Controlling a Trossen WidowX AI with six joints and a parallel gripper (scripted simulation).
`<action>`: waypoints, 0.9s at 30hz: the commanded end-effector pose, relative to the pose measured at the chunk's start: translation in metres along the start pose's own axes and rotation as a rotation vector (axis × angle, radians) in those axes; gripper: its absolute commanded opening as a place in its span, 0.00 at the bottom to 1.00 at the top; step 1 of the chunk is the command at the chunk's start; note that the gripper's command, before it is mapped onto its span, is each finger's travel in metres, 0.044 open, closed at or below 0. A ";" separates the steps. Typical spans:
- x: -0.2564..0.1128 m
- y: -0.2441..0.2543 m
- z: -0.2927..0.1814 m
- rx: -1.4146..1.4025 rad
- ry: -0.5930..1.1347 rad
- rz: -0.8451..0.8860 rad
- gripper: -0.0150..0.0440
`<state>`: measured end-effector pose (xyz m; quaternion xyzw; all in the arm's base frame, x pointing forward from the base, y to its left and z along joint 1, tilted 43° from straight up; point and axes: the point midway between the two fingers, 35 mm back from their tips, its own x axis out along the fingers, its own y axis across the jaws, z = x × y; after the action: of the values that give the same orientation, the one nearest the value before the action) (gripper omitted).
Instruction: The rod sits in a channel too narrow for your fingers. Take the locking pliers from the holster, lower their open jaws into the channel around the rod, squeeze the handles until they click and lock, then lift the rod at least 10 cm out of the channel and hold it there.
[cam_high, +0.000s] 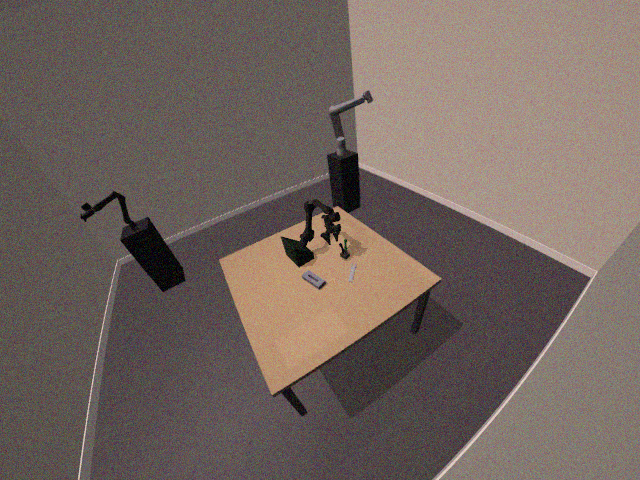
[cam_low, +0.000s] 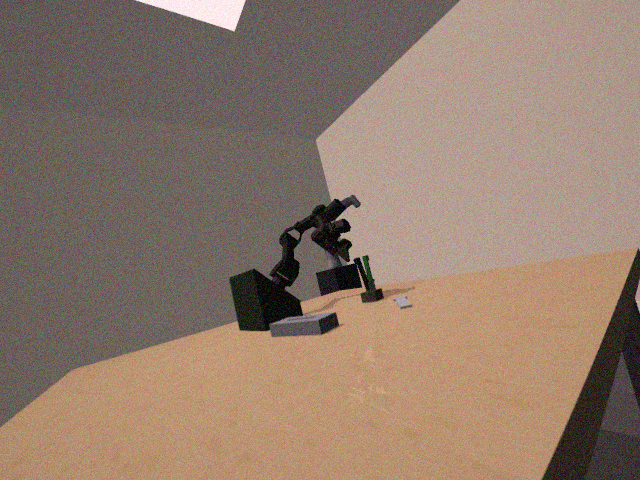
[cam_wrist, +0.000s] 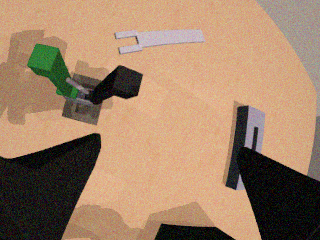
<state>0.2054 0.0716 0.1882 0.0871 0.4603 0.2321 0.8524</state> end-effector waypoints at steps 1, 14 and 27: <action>-0.023 0.052 -0.063 0.152 0.357 0.254 1.00; -0.035 0.069 -0.079 0.197 0.458 0.329 1.00; -0.011 0.064 -0.031 0.194 0.455 0.330 1.00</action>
<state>0.1387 0.1163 0.1993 0.1854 0.6389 0.3342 0.6677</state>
